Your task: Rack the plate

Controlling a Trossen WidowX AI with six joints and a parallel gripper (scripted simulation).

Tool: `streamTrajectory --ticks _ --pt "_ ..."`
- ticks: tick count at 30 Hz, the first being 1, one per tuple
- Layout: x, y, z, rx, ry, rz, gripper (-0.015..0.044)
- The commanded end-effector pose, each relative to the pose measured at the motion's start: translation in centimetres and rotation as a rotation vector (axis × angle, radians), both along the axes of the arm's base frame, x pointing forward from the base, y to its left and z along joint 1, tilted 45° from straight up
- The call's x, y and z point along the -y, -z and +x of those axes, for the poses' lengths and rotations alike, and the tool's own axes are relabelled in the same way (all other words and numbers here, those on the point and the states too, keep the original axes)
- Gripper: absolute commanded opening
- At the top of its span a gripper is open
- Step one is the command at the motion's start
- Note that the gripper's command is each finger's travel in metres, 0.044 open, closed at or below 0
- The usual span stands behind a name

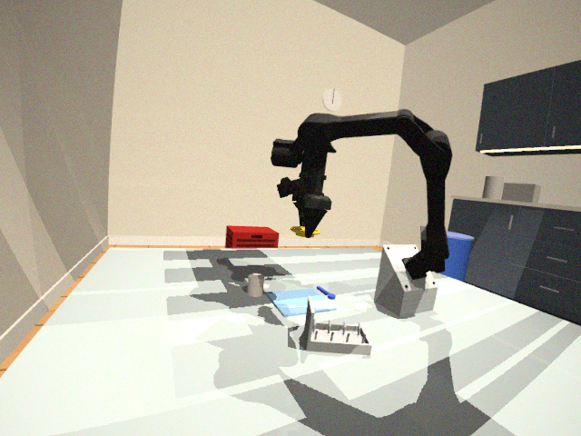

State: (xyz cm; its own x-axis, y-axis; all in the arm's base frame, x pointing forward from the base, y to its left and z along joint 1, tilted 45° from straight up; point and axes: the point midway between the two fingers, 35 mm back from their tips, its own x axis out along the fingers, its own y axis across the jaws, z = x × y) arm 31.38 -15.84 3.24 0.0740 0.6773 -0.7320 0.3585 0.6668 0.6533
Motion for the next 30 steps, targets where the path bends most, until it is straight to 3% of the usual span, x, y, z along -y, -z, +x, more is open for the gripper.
streamTrajectory --ticks 1,30 --pt "-1.6 -1.6 -0.3 -0.101 0.102 0.019 0.0000" --pt "-11.3 -10.3 -4.8 -0.784 0.828 0.093 0.0000"
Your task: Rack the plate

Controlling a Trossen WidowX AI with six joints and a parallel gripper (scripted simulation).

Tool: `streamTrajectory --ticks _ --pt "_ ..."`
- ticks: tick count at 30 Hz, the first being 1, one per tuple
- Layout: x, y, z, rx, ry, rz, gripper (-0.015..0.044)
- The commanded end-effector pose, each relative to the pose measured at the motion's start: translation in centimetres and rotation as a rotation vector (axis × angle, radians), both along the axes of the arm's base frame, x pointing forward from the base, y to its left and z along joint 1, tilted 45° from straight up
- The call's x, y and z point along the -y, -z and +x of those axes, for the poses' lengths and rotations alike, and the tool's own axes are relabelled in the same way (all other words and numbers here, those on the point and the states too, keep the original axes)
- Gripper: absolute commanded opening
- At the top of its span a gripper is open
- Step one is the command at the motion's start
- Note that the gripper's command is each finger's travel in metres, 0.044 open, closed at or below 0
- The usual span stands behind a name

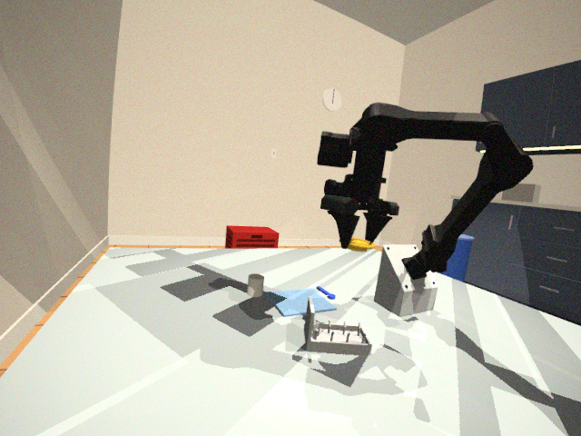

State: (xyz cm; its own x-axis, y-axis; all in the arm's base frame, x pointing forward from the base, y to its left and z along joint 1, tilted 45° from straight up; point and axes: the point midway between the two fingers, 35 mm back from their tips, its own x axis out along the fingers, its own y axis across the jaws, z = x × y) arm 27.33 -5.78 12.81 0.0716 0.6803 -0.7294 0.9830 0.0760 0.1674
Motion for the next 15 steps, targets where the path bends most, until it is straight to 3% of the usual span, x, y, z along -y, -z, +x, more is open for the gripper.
streamTrajectory --ticks 1,15 --pt "-1.6 -0.9 -1.0 -0.102 0.103 0.020 0.0000" --pt "-5.9 -3.3 -4.7 -0.430 0.444 0.062 0.0000"
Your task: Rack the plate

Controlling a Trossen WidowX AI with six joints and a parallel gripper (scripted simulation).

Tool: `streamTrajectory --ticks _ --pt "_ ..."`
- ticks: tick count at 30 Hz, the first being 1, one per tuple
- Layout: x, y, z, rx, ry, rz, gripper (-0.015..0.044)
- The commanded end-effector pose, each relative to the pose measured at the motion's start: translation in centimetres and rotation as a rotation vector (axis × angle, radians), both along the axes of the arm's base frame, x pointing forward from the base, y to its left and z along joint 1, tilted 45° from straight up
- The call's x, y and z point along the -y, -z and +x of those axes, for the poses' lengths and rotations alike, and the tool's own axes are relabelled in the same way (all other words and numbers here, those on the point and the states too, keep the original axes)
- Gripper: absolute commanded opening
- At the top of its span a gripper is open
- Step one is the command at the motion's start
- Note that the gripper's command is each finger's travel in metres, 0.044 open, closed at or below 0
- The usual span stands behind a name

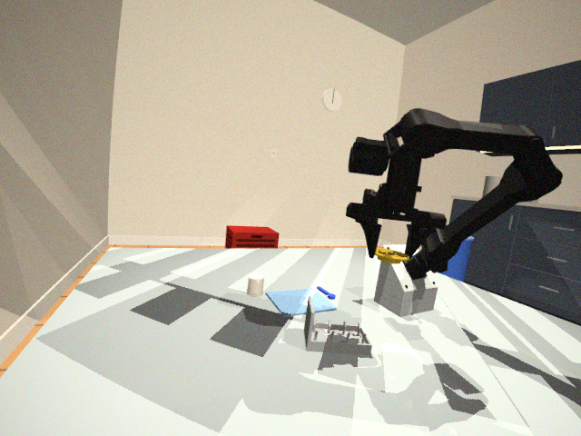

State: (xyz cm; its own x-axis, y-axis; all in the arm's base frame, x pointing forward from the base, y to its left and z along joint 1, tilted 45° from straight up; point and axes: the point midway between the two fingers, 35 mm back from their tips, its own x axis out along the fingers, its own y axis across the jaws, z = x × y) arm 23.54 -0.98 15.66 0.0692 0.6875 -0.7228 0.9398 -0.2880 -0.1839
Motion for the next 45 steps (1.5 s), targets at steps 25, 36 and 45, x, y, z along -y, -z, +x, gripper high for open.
streamTrajectory --ticks 25,36,45 --pt "-2.6 5.5 -1.6 -0.015 -0.184 -0.343 0.0000" --pt "-2.9 8.6 -1.1 0.074 -0.332 -0.587 0.0000" --pt "-3.2 10.3 -0.4 0.171 -0.427 -0.783 0.0000"
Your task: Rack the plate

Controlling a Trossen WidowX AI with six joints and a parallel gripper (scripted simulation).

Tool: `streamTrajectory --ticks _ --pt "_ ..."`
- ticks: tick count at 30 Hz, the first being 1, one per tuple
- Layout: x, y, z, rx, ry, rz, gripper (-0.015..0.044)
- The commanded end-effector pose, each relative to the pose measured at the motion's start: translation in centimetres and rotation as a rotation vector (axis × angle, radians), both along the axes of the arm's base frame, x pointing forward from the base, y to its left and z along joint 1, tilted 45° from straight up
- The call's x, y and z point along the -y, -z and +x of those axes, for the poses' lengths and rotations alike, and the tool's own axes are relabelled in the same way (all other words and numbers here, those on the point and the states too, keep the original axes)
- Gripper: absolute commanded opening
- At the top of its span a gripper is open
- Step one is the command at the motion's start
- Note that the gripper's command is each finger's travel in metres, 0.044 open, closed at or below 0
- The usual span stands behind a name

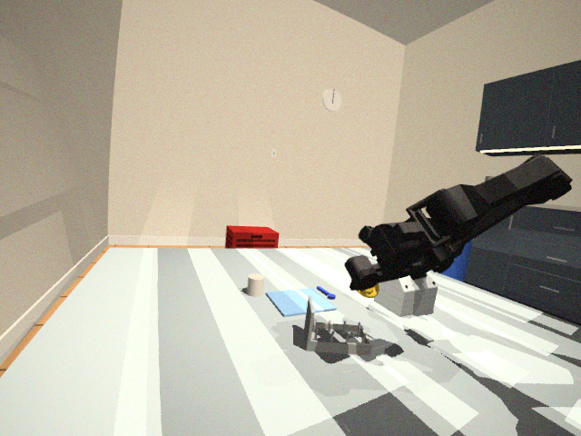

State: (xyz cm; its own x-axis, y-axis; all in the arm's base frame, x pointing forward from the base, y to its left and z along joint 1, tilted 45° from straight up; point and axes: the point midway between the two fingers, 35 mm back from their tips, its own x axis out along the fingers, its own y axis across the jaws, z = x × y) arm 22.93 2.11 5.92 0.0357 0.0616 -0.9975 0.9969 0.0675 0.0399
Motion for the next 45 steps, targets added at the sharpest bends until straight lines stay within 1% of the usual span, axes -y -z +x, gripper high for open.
streamTrajectory --ticks 1,21,33,45 --pt "-0.1 0.7 0.3 0.048 -0.048 -0.087 0.0000" --pt "-1.9 2.0 2.0 0.349 -0.244 -0.424 0.0000" --pt "-3.6 1.3 2.4 0.565 -0.306 -0.565 0.0000" --pt "-5.1 -0.1 1.9 0.798 -0.316 -0.682 0.0000"
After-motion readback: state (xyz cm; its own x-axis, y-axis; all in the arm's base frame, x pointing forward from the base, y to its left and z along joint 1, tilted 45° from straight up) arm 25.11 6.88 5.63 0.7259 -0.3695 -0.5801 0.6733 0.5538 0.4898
